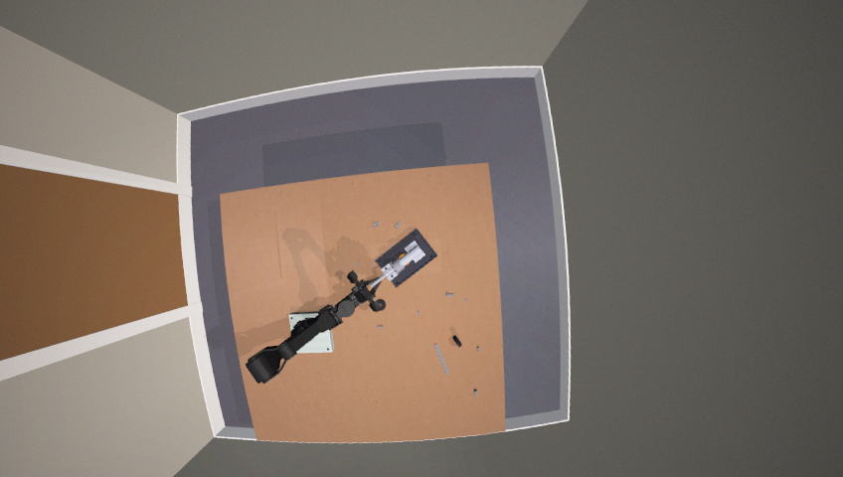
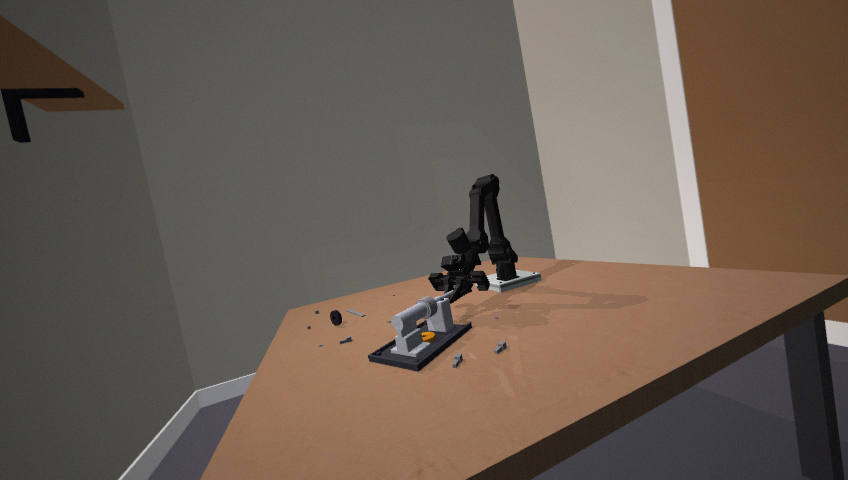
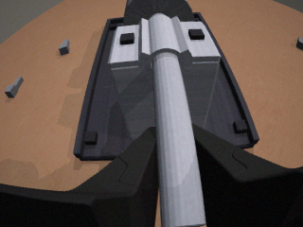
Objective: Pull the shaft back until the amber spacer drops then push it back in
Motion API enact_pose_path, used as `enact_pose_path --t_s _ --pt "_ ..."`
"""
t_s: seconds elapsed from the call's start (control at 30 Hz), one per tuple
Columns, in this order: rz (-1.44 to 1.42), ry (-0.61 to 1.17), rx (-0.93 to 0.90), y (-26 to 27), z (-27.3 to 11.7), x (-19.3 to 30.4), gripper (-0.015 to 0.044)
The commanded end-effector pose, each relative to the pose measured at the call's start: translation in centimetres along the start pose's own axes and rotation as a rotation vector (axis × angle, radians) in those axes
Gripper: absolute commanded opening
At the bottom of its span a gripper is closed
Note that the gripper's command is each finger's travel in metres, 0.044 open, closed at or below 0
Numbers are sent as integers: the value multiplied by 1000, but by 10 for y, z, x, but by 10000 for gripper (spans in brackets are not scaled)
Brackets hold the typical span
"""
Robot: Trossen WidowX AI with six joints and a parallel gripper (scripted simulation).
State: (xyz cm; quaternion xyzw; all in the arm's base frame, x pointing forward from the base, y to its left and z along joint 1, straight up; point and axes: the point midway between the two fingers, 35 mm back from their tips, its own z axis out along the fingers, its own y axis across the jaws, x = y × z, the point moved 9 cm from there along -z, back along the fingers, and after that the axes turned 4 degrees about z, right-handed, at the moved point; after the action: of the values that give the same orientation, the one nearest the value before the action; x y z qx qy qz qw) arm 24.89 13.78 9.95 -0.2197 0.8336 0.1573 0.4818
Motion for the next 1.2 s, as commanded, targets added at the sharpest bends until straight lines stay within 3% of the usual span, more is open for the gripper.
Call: enact_pose_path --t_s 0.0,1.17 --pt "4 -5 -3 0 2 -3 0" --pt "4 -6 -3 1 14 -10 0"
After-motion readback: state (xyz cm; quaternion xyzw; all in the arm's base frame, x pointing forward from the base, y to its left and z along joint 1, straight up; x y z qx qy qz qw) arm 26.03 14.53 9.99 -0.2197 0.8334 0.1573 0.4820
